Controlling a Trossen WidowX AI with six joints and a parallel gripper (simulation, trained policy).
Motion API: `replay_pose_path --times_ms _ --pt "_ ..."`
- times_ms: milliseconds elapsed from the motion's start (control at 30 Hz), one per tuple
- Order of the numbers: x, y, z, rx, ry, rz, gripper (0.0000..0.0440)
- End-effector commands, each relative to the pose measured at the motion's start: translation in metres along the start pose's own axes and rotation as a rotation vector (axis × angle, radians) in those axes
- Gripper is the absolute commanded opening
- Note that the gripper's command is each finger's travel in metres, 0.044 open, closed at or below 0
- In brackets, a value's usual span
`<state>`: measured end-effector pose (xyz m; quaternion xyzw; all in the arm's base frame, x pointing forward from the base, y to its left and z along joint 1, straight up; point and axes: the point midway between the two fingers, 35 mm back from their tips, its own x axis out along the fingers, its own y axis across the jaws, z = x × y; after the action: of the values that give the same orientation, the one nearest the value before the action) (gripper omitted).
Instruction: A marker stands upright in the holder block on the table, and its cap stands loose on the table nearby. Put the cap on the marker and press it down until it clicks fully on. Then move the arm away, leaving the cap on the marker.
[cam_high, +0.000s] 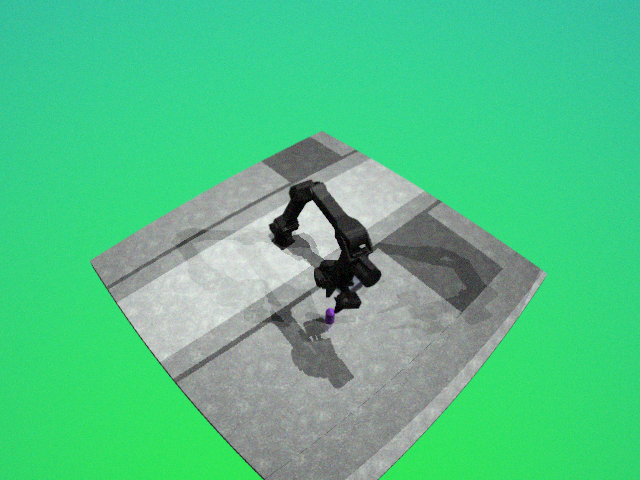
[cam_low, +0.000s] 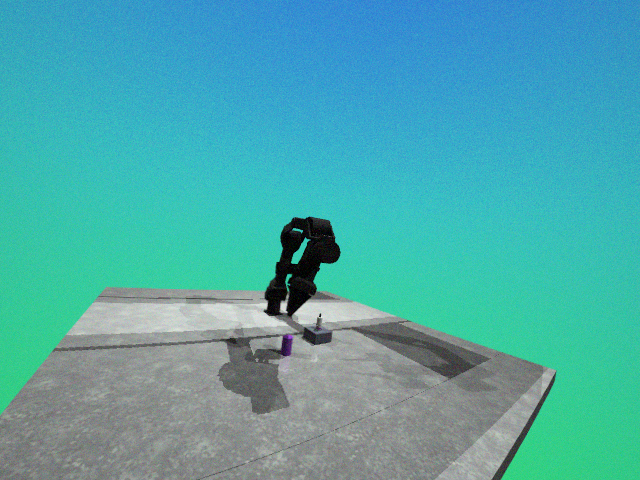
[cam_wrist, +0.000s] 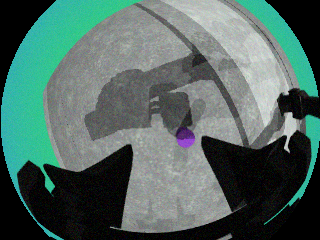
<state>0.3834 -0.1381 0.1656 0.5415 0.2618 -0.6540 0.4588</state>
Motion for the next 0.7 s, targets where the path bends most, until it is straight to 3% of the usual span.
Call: replay_pose_path --times_ms 0,667 --pt "0.010 -0.004 -0.003 0.013 0.021 -0.048 0.0325" --pt "0.049 -0.019 -0.017 0.024 0.169 -0.219 0.0310"
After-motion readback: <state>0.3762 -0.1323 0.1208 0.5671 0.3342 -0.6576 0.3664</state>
